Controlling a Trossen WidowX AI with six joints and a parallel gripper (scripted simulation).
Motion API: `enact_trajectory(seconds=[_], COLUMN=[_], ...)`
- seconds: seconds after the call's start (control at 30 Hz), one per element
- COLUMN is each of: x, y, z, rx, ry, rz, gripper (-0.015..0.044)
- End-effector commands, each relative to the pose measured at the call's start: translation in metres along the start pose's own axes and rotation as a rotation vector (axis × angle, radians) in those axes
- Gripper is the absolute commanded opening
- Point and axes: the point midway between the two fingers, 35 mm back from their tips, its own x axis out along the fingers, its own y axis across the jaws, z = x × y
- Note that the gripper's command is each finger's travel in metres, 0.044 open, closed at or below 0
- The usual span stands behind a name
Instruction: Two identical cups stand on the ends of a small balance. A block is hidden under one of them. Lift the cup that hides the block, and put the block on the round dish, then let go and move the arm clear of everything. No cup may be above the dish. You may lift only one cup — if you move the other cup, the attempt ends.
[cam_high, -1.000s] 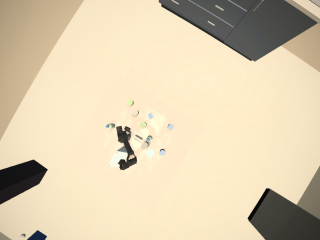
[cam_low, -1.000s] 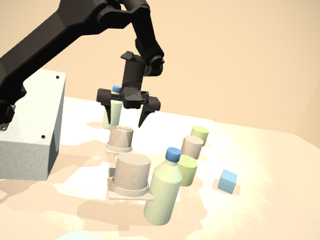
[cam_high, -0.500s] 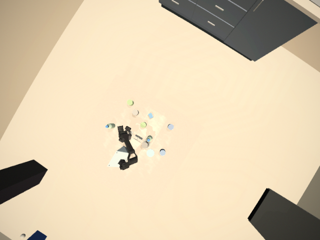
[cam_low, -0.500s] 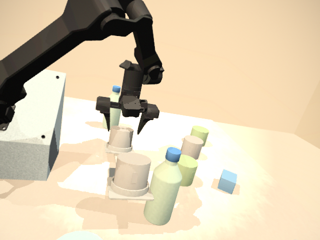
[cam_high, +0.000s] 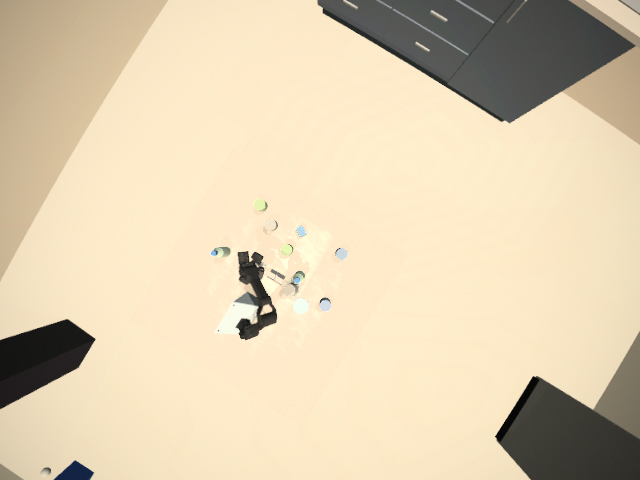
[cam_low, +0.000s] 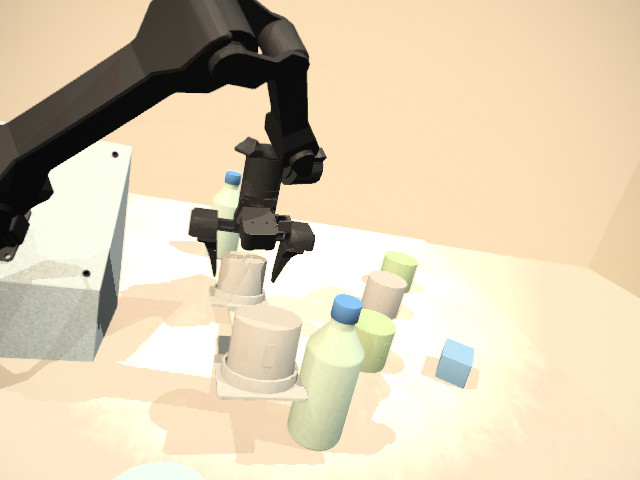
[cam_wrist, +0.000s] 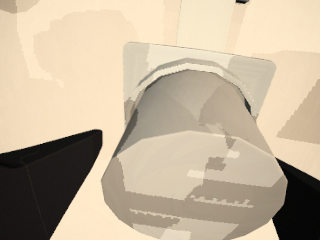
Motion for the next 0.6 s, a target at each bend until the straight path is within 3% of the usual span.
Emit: enact_trajectory(seconds=[0.0, 0.57], x=[0.0085, 0.0087], y=[-0.0046, -0.0046], z=[0.0018, 0.0019], rx=[-0.011, -0.011], ry=[-0.012, -0.012], rz=[-0.008, -0.008], gripper=[0.044, 0.0333])
